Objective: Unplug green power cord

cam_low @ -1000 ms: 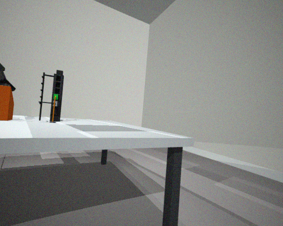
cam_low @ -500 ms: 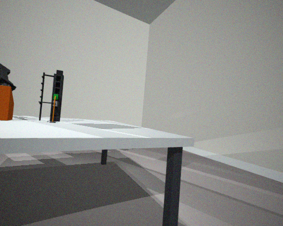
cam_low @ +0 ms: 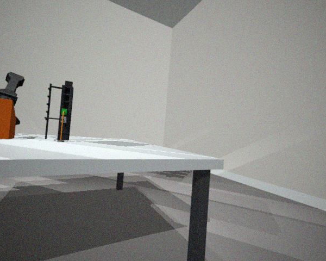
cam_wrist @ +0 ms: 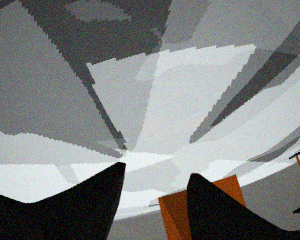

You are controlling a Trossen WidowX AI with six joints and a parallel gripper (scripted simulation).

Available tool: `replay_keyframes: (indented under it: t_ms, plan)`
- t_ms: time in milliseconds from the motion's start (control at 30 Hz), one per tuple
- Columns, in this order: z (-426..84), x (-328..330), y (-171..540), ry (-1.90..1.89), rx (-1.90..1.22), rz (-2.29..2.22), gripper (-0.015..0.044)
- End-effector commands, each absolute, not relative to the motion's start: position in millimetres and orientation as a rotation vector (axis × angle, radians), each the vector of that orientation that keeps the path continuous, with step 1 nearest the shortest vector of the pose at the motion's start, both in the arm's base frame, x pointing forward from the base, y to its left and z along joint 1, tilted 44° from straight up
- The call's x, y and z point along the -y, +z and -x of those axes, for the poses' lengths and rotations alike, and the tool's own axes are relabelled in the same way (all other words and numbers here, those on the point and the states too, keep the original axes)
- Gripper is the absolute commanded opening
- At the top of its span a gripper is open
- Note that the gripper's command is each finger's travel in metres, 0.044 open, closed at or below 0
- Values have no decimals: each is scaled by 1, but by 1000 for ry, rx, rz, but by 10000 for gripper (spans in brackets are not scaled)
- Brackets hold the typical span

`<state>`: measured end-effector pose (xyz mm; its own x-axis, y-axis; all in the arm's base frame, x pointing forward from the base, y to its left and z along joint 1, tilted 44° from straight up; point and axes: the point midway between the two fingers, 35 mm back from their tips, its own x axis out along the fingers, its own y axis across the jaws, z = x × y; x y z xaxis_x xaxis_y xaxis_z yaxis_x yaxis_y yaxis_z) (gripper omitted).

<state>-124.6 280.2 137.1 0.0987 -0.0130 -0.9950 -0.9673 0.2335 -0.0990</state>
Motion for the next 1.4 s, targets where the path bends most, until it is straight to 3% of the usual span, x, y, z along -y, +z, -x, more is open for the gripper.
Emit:
replay_keyframes:
  t_ms: [0,733,1367]
  plan:
    - [98,-288,143,901,-1329,926,160]
    - [-85,-313,150,604,-1447,355,160]
    - [-264,-255,127,453,-1422,75,160]
